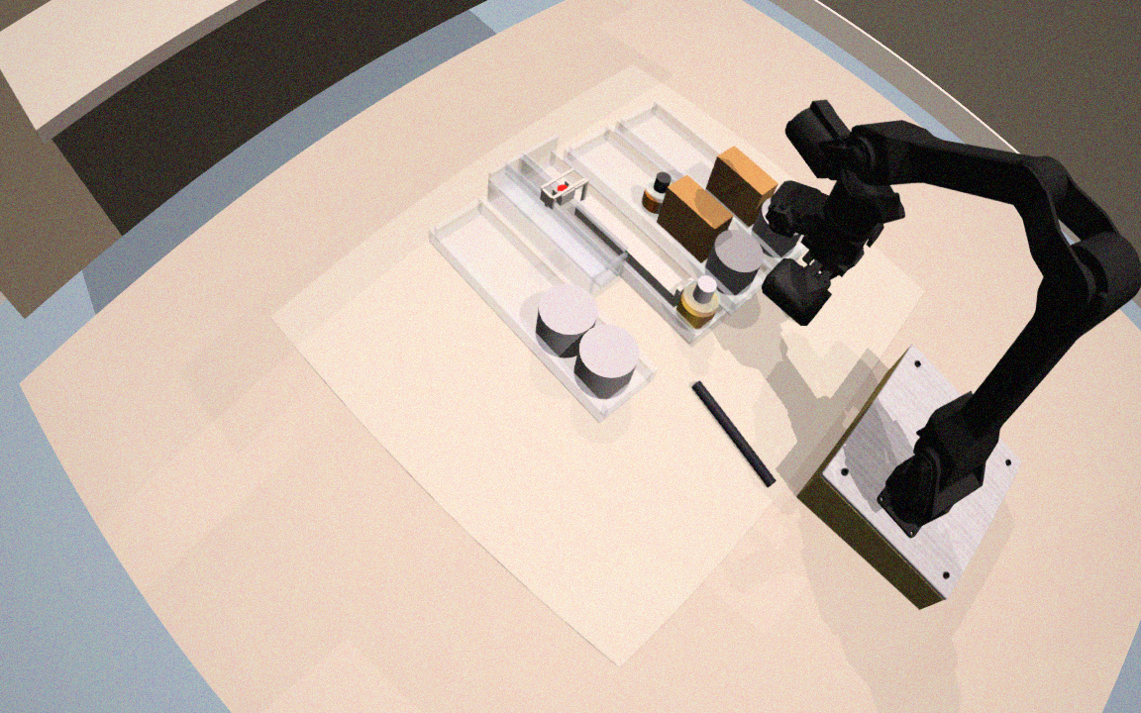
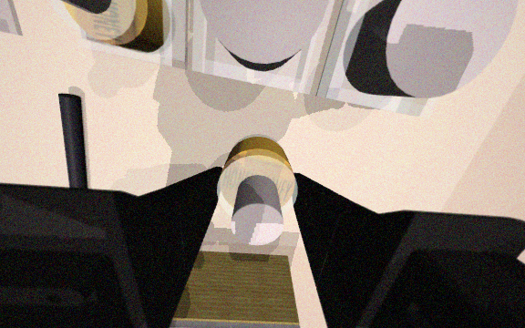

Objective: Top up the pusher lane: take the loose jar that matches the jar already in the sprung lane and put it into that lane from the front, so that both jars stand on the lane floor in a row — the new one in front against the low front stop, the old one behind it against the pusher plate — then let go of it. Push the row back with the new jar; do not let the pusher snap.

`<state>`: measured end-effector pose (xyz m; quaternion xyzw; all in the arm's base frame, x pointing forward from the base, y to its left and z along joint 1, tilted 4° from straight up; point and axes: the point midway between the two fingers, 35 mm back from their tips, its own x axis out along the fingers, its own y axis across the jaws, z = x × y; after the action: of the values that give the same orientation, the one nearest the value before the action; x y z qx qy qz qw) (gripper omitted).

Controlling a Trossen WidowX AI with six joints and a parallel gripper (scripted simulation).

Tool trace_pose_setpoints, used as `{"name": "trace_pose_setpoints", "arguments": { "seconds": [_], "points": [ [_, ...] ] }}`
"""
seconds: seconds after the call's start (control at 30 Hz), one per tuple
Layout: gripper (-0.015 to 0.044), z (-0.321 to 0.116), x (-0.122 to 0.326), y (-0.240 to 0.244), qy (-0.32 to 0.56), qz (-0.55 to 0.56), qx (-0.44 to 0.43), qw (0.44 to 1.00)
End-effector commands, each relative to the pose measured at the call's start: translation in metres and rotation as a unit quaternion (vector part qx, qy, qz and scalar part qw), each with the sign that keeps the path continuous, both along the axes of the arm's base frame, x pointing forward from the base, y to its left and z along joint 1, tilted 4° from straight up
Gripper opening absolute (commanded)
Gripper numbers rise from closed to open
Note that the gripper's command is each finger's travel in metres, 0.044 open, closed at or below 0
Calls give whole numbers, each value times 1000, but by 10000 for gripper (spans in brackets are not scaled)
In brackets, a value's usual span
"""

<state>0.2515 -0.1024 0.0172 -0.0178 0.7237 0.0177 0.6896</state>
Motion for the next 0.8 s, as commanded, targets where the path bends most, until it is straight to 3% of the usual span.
{"name": "trace_pose_setpoints", "arguments": {
  "seconds": [0.0,0.23,0.77],
  "points": [
    [0,31,3,2,-3,-1,-2,1000],
    [0,71,0,7,-3,-1,-2,1000],
    [0,39,25,57,-4,-26,-1,1000]
  ]
}}
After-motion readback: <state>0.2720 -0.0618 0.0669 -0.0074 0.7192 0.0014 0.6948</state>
